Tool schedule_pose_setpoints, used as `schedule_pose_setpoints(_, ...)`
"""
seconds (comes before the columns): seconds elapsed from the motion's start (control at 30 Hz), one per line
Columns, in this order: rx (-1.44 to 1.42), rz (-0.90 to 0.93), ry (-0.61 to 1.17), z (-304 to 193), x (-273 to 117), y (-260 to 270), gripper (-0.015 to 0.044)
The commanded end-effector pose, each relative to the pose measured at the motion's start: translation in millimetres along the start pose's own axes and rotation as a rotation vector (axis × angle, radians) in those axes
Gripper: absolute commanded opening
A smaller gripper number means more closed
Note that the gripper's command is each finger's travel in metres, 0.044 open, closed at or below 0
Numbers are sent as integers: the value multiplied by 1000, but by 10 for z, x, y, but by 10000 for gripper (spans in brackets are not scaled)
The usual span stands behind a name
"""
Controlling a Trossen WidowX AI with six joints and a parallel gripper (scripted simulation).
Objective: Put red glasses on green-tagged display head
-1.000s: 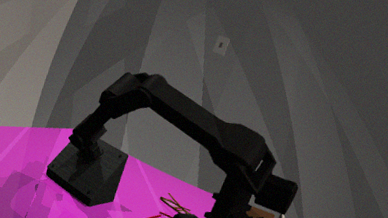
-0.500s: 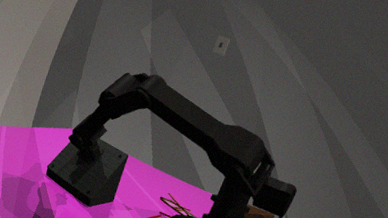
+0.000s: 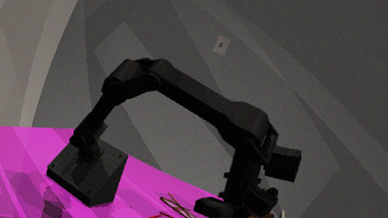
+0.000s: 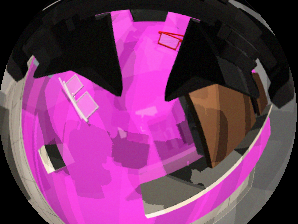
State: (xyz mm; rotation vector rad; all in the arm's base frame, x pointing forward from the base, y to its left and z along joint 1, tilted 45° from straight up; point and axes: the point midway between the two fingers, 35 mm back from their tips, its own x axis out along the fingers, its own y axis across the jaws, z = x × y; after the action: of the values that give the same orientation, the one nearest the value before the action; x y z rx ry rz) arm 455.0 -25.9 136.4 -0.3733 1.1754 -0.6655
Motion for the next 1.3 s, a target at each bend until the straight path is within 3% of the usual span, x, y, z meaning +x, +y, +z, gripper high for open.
schedule_pose_setpoints(0.0,-191,26,0,-276,-48,411,200)
schedule_pose_setpoints(0.23,-734,25,69,-1142,110,1042,200)
schedule_pose_setpoints(0.47,-1304,16,164,-2116,303,1282,200)
schedule_pose_setpoints(0.7,-1318,16,166,-2098,314,1293,200)
schedule_pose_setpoints(0.8,-1318,16,166,-2098,314,1293,121)
schedule_pose_setpoints(1.27,-1318,16,166,-2096,388,1290,120)
